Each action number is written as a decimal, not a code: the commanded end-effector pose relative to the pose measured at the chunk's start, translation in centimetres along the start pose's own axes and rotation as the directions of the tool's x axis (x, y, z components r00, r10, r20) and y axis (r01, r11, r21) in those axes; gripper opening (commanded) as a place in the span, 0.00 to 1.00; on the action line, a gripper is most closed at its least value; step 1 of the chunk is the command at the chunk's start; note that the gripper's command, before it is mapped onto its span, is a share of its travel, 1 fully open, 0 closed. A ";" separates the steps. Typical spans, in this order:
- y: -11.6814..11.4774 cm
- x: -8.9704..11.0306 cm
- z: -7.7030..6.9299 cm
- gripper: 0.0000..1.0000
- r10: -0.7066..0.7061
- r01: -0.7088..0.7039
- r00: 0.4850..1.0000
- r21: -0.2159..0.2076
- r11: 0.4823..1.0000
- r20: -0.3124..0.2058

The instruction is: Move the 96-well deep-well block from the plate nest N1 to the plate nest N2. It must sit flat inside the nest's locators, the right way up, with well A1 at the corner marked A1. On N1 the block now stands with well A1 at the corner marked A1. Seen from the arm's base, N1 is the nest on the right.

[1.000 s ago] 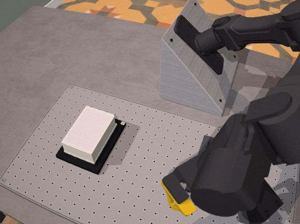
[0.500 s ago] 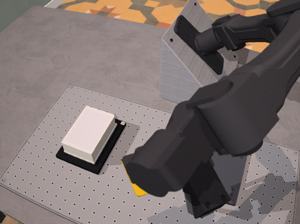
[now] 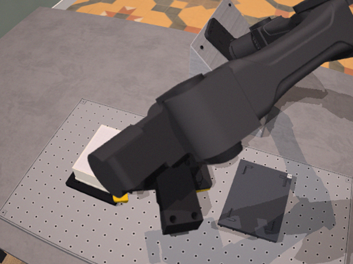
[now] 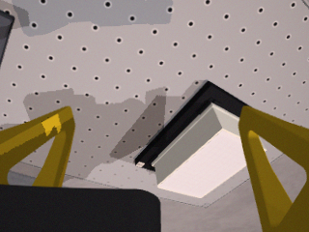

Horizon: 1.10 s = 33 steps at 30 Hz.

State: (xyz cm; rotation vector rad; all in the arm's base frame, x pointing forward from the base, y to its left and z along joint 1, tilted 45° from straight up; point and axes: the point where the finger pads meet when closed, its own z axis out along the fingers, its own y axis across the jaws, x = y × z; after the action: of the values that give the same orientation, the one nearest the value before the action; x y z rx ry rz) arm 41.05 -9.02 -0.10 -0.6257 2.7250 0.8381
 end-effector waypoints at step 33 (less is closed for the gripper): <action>-6.9 12.2 2.9 1.00 0.456 -0.450 0.889 -0.109 0.886 0.040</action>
State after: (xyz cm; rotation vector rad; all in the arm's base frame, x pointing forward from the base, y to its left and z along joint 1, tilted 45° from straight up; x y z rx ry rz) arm 33.80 -14.99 -9.90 -0.0143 2.8429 1.1013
